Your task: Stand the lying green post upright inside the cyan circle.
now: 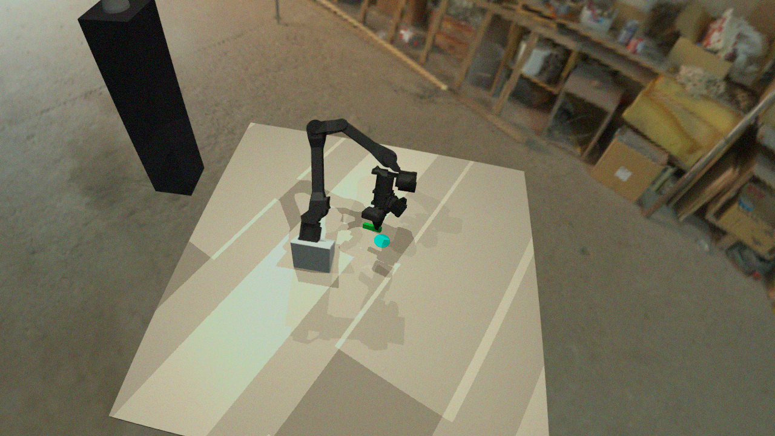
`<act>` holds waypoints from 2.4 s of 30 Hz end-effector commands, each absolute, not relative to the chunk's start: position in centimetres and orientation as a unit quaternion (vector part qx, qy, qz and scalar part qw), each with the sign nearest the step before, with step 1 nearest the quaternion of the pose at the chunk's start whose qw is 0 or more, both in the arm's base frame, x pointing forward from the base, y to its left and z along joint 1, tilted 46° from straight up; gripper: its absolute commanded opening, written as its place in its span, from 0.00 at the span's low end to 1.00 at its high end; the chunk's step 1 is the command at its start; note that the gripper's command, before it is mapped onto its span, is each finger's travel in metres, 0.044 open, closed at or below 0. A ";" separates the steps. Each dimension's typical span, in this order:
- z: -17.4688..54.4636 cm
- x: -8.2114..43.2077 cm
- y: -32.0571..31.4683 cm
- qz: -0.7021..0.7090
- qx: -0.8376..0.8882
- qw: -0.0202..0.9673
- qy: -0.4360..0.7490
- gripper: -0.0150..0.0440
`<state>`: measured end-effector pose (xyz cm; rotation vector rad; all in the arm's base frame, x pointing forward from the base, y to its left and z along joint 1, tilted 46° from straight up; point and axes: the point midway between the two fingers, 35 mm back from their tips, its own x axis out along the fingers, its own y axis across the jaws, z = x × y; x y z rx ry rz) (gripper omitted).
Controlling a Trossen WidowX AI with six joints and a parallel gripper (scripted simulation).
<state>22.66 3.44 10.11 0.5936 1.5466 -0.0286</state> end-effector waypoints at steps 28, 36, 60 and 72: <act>9.0 22.2 3.4 -0.075 0.217 0.722 0.652 0.29; 8.9 22.2 3.4 -0.089 0.208 0.736 0.638 0.29; 8.8 22.4 3.3 -0.127 0.190 0.776 0.588 0.29; 8.9 22.5 3.3 -0.144 0.186 0.795 0.559 0.29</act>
